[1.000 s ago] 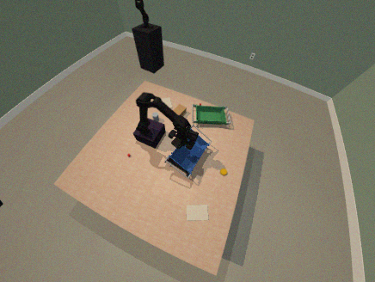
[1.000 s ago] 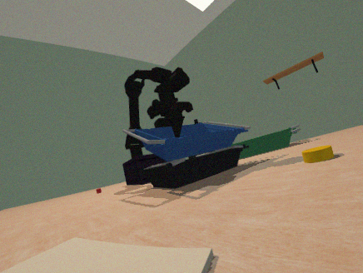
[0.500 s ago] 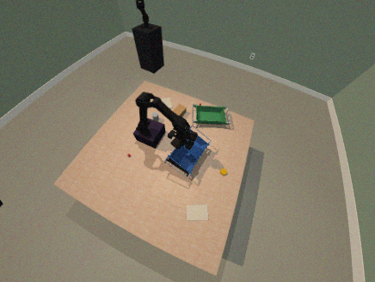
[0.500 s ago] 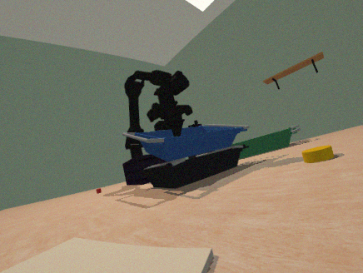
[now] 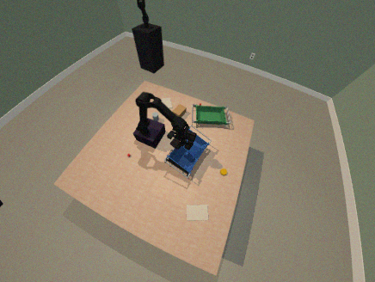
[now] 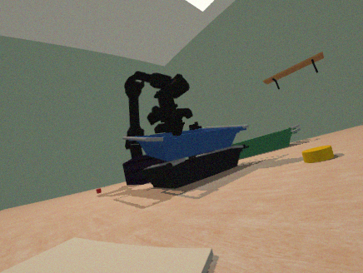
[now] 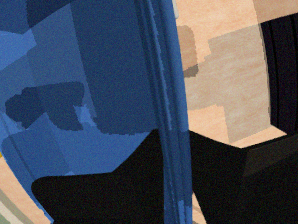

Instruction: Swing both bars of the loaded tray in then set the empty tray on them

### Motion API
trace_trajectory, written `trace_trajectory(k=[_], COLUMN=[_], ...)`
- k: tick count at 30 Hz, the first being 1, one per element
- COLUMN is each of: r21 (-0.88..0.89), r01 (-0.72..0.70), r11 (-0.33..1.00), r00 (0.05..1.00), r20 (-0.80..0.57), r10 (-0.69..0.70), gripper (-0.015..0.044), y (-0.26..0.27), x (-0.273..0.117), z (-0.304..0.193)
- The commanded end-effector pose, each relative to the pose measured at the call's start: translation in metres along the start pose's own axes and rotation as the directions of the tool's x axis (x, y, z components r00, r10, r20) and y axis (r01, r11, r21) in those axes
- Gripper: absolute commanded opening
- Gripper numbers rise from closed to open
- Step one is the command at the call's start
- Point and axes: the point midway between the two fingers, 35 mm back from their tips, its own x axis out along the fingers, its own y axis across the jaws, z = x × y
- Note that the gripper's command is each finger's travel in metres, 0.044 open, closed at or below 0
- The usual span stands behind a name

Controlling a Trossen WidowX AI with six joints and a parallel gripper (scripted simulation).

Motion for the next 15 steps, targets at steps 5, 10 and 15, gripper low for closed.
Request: trace_trajectory(k=[5, 10, 15], r21=[0.002, 0.002, 0.002], r01=[0.012, 0.012, 0.013], r11=[1.0, 1.0, 1.0], r00=[1.0, 1.0, 1.0], r20=[-0.001, -0.001, -0.001], r10=[-0.012, -0.012, -0.013], gripper=[0.0, 0.0, 0.0], y=[-0.006, -0.007, -0.009], x=[0.009, 0.011, 0.018], z=[0.0, 0.0, 0.0])
